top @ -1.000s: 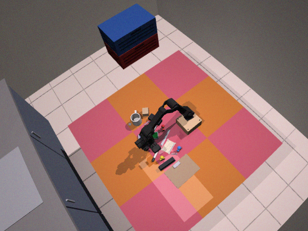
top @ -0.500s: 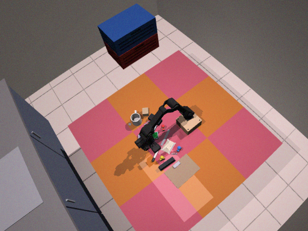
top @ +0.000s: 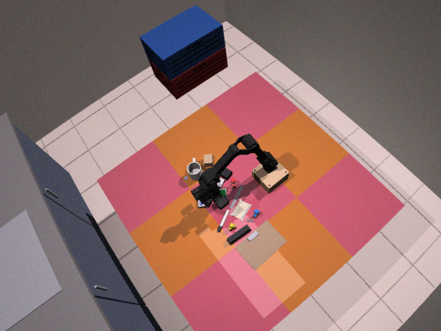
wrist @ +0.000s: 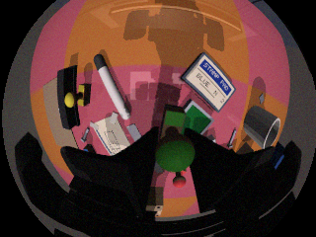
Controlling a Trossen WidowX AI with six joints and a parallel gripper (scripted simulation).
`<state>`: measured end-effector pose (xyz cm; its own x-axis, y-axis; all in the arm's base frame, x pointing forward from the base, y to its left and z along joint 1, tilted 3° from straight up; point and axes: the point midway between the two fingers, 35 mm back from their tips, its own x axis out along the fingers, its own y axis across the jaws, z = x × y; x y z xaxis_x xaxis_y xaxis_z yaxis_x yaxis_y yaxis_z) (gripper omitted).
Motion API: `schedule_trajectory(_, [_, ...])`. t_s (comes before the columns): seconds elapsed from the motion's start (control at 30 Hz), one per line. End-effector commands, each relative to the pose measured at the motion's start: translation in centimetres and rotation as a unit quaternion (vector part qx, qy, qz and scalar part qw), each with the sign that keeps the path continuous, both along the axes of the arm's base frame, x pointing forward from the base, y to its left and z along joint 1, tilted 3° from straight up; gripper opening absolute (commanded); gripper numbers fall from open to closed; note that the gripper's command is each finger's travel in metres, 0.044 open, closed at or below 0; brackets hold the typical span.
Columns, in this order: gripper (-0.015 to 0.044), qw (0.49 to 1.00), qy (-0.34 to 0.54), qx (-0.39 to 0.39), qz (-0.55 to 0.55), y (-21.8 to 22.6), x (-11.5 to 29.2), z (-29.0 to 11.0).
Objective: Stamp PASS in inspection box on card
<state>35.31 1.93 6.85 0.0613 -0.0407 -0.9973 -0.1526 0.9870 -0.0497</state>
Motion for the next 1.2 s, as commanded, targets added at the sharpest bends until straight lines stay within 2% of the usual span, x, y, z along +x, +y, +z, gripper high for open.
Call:
schedule_trajectory(0.0, [0.0000,1.000,-0.001,0.002,0.002,-1.7,-1.1,0.1])
schedule_trajectory(0.2, [0.0000,1.000,-0.001,0.000,0.002,-4.5,-3.1,0.1])
schedule_trajectory(1.17, [0.0000,1.000,0.000,0.001,0.001,-4.7,-2.9,-1.6])
